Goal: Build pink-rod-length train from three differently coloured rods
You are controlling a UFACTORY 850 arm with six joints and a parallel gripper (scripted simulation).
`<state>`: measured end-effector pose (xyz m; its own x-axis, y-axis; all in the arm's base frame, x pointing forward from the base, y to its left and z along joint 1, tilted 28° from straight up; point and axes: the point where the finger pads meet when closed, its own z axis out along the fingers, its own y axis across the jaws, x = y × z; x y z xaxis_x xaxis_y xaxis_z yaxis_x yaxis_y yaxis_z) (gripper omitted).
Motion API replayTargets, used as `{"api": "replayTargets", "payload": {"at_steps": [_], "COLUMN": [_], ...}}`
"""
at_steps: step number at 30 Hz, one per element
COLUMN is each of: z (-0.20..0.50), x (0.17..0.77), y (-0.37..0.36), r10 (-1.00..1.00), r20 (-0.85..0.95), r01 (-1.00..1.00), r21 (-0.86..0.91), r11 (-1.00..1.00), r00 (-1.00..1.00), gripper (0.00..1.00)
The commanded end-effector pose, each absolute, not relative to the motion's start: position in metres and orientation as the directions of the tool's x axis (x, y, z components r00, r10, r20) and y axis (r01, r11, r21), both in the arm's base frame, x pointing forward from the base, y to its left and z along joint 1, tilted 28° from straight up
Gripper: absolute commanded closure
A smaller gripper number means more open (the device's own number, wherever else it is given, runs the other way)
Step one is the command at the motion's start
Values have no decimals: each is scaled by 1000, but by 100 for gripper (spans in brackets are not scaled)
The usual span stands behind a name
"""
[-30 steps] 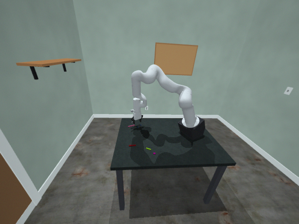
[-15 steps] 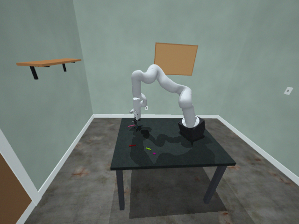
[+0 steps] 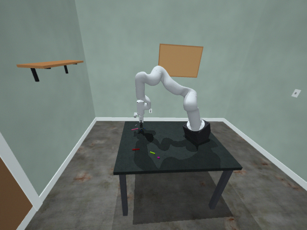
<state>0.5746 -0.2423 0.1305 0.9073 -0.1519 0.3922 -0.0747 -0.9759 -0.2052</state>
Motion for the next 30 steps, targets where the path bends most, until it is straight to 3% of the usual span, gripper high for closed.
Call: {"api": "replayTargets", "payload": {"at_steps": [1,5,13,14,30], "z": [132,132,132,132,132], "x": [574,573,573,573,573], "y": [-243,-243,-243,-243,-243], "r10": [4,122,163,163,163], "r20": [452,465,468,468,468], "r01": [73,179,215,215,215], "r21": [-135,-80,-61,-61,-61], "r11": [-988,-981,-975,-975,-975], "r00": [892,877,869,869,869], "gripper": [0,0,0,76,76]}}
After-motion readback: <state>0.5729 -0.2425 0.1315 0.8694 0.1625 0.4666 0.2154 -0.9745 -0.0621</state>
